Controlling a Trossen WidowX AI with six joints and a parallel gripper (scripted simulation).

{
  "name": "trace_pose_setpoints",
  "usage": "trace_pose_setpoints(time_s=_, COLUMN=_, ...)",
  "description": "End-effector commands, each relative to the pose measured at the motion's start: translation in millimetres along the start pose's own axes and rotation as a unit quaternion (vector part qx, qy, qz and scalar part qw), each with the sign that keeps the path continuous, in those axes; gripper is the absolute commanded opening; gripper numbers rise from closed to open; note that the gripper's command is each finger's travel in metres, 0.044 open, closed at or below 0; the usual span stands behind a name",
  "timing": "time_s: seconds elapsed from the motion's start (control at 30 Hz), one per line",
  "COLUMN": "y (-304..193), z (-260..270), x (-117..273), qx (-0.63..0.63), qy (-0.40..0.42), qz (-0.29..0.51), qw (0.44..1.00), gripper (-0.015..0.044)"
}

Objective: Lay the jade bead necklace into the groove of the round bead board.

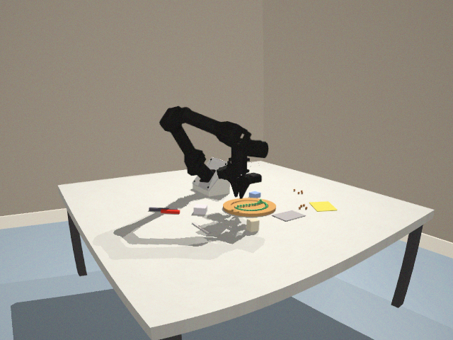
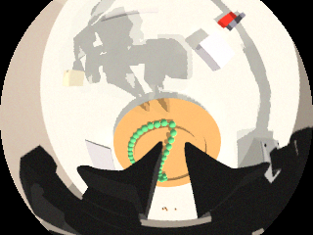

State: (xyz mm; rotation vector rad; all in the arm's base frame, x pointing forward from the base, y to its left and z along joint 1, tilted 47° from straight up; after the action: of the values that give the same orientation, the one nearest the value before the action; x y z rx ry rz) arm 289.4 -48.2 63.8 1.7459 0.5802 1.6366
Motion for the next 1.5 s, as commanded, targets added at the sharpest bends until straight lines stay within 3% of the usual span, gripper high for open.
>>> trace_pose_setpoints(time_s=0.0, y=0, z=-2, x=-12, qx=0.0, qy=-0.004, qz=-0.001, qw=1.0, gripper=0.012)
trace_pose_setpoints(time_s=0.93, y=0, z=-2, x=-36, qx=0.0, qy=-0.004, qz=-0.001, qw=1.0, gripper=0.012)
trace_pose_setpoints(time_s=1.1, y=0, z=-1, x=-33, qx=-0.003, qy=-0.004, qz=0.002, qw=1.0, gripper=0.0)
trace_pose_setpoints(time_s=1.47, y=0, z=-1, x=-33, qx=-0.003, qy=-0.004, qz=0.002, qw=1.0, gripper=0.0)
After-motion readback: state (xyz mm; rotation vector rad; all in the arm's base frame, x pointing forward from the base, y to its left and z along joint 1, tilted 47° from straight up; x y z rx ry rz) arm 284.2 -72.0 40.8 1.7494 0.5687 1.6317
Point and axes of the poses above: the point midway between the two fingers, 35 mm back from their tips, its own x axis back along the fingers, its own z axis across the jaws, y = z × x, the point moved 3 cm from there along x, back along the fingers, and after that the axes turned 4 degrees about -x, right-handed, at the moved point
